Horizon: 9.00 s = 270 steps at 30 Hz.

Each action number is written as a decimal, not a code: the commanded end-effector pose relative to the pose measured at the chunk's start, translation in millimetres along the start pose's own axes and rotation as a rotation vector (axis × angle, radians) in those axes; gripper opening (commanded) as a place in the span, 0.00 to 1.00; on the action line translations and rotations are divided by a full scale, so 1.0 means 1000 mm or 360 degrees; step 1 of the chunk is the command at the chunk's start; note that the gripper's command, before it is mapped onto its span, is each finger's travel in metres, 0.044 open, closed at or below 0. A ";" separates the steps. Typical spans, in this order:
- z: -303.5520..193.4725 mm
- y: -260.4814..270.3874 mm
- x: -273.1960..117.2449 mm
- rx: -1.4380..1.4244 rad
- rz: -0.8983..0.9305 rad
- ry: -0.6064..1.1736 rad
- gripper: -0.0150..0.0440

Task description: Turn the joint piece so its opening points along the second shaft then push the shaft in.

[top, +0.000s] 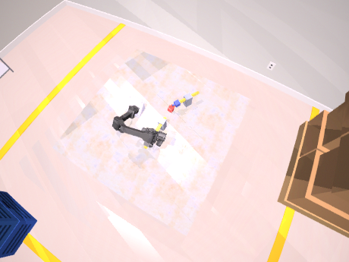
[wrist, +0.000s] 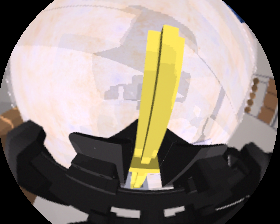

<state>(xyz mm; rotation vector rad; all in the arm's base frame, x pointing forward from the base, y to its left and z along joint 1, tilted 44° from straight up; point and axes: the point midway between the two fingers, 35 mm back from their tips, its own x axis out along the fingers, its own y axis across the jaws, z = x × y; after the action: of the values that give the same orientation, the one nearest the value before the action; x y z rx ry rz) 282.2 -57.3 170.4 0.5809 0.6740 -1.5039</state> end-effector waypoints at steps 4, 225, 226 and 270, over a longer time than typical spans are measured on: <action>0.000 0.000 0.000 0.0000 0.0000 0.0000 0.37; 0.000 0.000 0.000 -0.0001 0.0003 0.0000 0.25; -0.001 0.000 0.000 -0.0001 0.0011 0.0000 0.25; -0.067 0.000 0.001 -0.0007 0.0235 -0.0005 0.25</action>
<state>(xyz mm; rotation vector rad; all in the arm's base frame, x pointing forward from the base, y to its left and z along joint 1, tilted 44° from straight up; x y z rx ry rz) 279.5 -13.9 127.3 0.6152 0.6184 -1.3649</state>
